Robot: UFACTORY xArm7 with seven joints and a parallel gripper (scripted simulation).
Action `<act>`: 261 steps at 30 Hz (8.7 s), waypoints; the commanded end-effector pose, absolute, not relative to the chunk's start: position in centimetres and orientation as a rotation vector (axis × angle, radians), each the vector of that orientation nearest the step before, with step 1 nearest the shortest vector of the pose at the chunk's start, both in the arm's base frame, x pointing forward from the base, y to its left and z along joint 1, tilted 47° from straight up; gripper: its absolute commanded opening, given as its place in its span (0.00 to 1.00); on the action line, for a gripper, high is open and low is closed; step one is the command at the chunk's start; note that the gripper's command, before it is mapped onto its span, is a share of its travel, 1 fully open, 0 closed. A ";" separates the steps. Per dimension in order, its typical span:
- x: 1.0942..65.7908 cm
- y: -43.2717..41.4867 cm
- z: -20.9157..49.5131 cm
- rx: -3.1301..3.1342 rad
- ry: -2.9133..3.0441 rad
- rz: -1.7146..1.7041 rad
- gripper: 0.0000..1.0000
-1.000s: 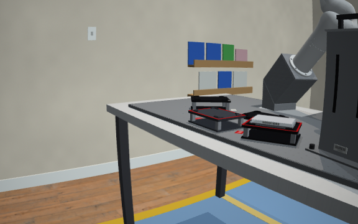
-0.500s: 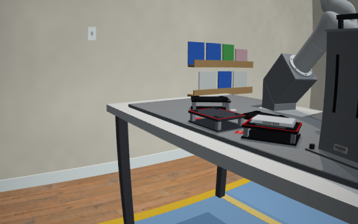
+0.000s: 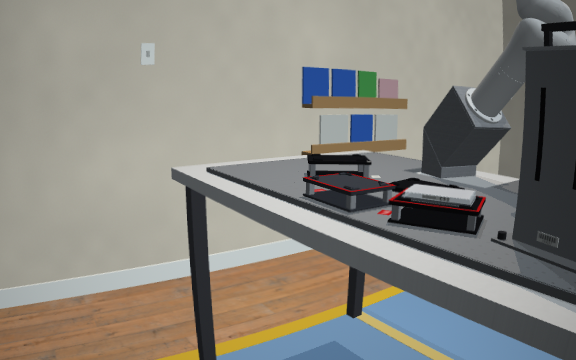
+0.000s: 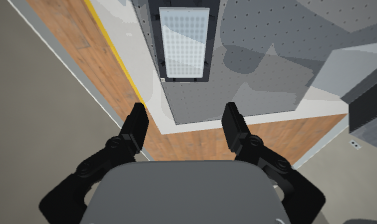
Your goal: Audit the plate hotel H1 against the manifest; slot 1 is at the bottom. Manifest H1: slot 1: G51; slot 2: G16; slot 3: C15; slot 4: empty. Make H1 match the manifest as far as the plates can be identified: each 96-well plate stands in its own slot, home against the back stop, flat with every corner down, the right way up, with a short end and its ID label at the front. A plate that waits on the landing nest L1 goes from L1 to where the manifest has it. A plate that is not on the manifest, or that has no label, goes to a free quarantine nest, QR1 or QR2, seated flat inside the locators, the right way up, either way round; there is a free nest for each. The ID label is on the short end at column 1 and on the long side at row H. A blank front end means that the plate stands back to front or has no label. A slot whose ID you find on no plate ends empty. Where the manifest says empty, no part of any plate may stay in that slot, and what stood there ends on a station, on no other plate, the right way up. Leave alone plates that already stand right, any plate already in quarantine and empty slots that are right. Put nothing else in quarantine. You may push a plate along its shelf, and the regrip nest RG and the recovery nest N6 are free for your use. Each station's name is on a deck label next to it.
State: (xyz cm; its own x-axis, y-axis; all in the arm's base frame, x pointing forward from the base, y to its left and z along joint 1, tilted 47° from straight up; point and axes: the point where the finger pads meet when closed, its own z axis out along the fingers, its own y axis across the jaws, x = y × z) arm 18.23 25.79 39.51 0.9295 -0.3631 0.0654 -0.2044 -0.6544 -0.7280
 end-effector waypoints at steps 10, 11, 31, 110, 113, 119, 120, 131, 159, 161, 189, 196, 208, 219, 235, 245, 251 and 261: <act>18.9 27.1 38.3 -2.299 0.399 -0.264 1.00; 18.9 27.3 38.2 -2.299 0.399 -0.264 1.00; 19.9 29.3 36.2 -2.299 0.399 -0.264 1.00; 22.9 35.9 29.3 -2.299 0.400 -0.264 1.00; 22.9 35.9 29.3 -2.299 0.400 -0.264 1.00; 22.9 35.9 29.3 -2.299 0.400 -0.264 1.00; 22.9 35.9 29.3 -2.299 0.400 -0.264 1.00; 23.0 36.1 29.0 -2.299 0.400 -0.264 1.00; 23.5 37.2 28.0 -2.299 0.400 -0.264 1.00; 23.5 37.2 28.0 -2.299 0.400 -0.264 1.00; 23.5 37.2 28.0 -2.299 0.400 -0.264 0.00; 23.5 37.2 28.0 -2.299 0.400 -0.264 0.00; 23.5 37.2 28.0 -2.299 0.400 -0.264 0.00; 23.5 37.2 28.0 -2.299 0.400 -0.264 0.00; 23.4 37.0 28.2 -2.299 0.400 -0.264 0.00; 23.2 36.6 28.6 -2.299 0.400 -0.264 0.00; 23.2 36.4 28.8 -2.299 0.400 -0.264 0.00; 23.0 35.9 29.3 -2.299 0.400 -0.264 0.00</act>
